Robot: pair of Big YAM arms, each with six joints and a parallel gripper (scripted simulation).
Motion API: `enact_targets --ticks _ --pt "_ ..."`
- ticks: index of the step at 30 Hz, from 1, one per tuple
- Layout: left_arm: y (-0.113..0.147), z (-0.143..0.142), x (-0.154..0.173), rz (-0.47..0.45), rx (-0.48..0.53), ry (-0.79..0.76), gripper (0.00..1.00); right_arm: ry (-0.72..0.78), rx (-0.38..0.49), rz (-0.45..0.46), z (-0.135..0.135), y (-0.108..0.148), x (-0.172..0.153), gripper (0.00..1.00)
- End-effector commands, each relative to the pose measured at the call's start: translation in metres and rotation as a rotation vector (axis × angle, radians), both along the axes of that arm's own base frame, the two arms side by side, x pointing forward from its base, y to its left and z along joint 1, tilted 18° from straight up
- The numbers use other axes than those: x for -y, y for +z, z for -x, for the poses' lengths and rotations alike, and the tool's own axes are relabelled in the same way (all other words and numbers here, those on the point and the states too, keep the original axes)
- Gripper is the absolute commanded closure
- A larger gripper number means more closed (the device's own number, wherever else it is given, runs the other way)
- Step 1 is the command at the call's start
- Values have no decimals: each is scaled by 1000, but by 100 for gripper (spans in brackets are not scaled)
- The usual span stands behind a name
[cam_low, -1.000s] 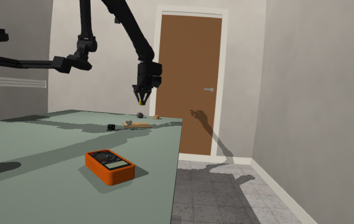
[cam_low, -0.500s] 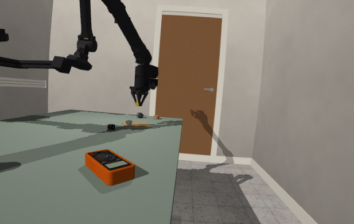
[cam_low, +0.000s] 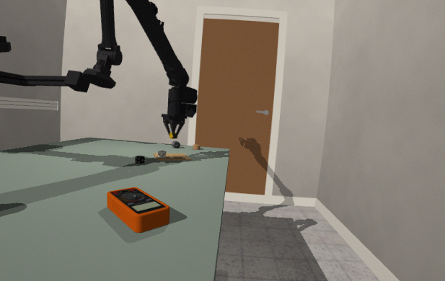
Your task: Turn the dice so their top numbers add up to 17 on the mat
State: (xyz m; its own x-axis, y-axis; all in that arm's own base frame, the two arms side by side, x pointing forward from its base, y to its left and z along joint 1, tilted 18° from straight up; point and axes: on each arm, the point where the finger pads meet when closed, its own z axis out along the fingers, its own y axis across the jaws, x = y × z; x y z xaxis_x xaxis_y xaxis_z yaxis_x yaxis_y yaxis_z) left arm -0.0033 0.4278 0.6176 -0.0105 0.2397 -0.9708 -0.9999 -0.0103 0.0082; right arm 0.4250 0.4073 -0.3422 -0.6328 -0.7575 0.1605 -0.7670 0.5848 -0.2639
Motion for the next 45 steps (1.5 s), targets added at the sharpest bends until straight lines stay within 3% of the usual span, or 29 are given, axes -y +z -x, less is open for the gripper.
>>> enact_targets --ticks 1,16,18,19,22,27,45 --pt "21 4 16 -59 7 8 0 1 18 -21 -17 -11 -4 80" --pt "21 4 16 -59 7 8 0 3 17 -19 -21 -67 14 80" --pt "21 4 16 -59 7 8 0 3 17 -19 -21 -67 14 80" --pt "21 4 16 -59 7 8 0 18 36 -39 -27 -48 -5 80" --pt "21 4 16 -59 7 8 0 14 24 -26 -21 -64 6 80" --pt "21 4 16 -59 7 8 0 14 6 -7 -12 -69 16 80" --pt "21 4 16 -59 7 8 0 15 8 -10 -13 -67 14 80"
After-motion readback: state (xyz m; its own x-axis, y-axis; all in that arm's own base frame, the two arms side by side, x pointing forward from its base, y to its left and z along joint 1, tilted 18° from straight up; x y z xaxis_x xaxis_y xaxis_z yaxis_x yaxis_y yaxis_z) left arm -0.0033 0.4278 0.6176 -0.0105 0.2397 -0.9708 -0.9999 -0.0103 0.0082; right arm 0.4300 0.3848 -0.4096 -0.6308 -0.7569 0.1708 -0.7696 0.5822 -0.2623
